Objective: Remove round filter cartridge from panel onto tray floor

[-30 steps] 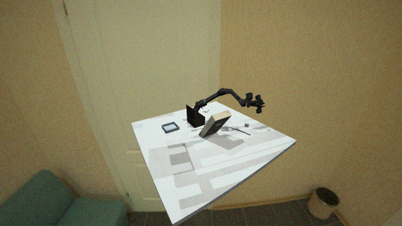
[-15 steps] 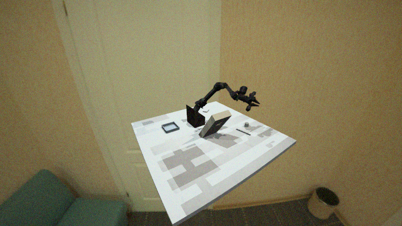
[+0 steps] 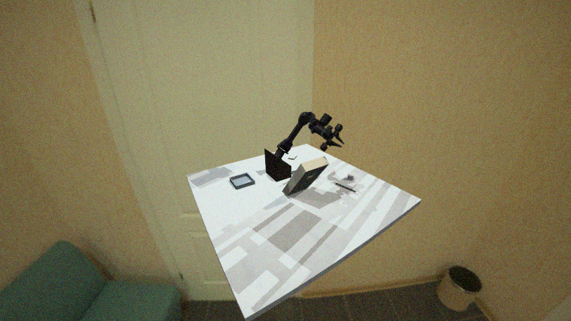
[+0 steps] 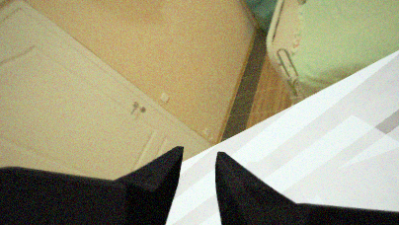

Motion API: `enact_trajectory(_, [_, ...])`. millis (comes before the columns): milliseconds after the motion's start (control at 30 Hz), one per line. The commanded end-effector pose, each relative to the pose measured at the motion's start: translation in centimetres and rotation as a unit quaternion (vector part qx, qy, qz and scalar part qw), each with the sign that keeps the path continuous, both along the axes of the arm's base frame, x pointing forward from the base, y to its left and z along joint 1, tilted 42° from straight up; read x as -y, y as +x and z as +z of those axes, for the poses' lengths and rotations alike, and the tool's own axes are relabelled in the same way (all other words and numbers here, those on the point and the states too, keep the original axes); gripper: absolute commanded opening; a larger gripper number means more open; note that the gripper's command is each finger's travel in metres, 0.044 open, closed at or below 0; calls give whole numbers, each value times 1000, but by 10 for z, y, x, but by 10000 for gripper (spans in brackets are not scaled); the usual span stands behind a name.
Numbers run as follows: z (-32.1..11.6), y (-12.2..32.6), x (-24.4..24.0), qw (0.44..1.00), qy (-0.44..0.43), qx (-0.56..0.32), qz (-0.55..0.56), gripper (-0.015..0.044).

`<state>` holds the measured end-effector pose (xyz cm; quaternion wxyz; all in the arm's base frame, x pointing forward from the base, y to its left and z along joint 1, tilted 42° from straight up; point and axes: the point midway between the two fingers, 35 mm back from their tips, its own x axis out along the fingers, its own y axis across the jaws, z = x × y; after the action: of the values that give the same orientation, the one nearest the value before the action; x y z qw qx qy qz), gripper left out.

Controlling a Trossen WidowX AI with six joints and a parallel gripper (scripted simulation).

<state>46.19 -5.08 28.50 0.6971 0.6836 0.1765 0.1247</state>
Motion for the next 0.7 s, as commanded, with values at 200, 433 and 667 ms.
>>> enact_trajectory(200, [-105,-83,43,989,43,-136,-46,99])
enact_trajectory(433, [-187,-167,36,963,114,-235,-67,99])
enact_trajectory(667, [-194,-175,34,960,122,-242,-68,99])
